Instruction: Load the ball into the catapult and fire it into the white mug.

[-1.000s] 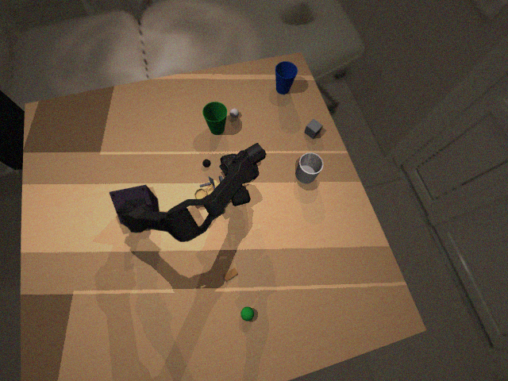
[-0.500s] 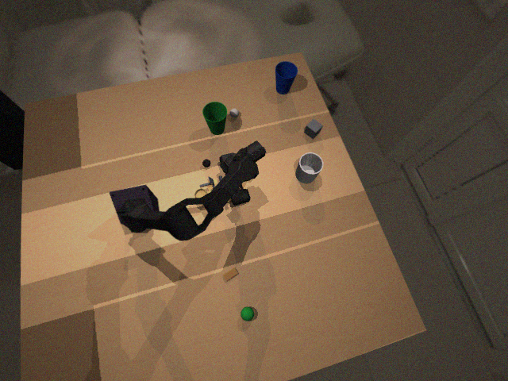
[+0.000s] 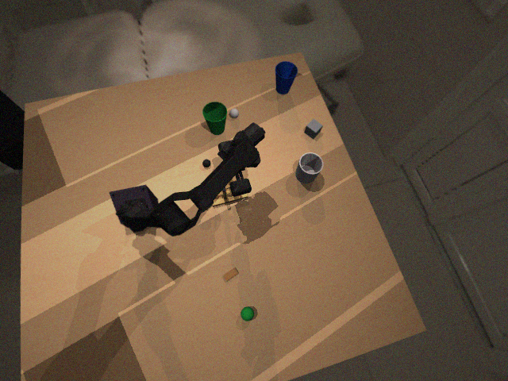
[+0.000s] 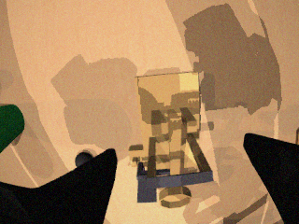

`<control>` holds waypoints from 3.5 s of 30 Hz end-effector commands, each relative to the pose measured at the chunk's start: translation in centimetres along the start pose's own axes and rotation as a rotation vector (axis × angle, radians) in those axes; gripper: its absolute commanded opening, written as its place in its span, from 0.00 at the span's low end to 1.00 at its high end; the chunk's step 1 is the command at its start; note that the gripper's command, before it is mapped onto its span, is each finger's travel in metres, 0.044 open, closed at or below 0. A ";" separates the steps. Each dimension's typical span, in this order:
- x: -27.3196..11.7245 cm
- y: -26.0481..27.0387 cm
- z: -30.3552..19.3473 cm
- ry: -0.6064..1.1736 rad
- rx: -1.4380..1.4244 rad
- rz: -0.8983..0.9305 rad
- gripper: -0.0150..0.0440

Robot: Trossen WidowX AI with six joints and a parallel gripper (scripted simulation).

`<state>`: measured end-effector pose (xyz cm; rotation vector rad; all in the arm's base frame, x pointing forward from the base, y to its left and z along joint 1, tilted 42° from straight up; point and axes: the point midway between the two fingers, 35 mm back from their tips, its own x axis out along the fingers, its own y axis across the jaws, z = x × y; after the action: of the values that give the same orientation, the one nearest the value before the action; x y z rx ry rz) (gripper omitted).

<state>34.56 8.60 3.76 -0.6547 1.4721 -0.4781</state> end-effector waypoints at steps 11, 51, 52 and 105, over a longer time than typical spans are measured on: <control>4.4 -0.1 -0.2 -0.006 0.004 -0.003 1.00; 9.1 -0.1 -0.1 -0.007 0.012 0.001 0.69; 9.1 -0.1 -0.1 -0.007 0.012 0.001 0.64; 9.1 -0.2 0.0 0.003 0.011 -0.001 0.25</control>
<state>35.06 2.44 -2.94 -0.6486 1.4720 -0.4865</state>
